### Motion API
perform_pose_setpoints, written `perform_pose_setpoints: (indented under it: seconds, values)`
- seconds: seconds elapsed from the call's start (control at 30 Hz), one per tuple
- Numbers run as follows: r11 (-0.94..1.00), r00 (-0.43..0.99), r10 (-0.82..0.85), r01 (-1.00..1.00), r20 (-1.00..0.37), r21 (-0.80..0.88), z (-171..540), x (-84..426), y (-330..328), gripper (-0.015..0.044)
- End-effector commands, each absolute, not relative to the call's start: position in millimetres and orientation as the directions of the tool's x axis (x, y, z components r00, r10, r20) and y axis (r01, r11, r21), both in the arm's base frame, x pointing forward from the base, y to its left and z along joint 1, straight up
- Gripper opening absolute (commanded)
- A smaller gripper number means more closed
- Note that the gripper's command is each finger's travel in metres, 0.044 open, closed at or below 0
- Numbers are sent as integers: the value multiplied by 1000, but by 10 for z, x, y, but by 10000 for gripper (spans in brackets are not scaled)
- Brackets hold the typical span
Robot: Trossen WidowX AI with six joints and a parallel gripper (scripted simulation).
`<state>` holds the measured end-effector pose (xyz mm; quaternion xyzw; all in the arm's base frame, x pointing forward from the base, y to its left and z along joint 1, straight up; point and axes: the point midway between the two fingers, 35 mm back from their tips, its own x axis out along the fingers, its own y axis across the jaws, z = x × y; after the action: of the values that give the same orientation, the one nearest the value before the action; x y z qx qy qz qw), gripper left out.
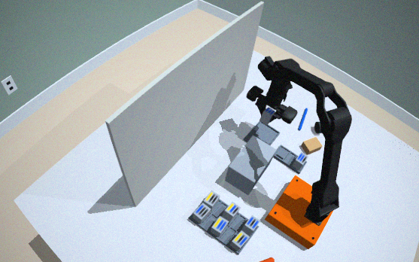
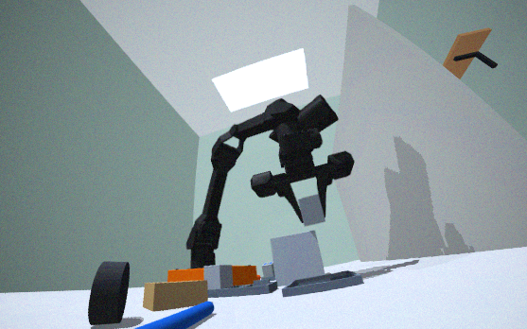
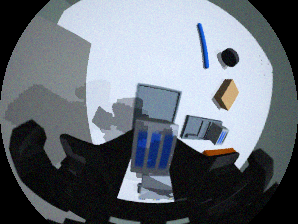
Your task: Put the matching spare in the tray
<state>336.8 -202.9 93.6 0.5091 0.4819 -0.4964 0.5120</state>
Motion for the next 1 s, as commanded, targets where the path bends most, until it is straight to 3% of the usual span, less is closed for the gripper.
perform_pose_setpoints:
  seconds: [0.0, 0.97]
  values:
    - [-16, 33, -17, 999, -999, 33, 871, 3354, -2027, 0]
    - [-16, 33, -17, 999, -999, 33, 629, 3352, -2026, 0]
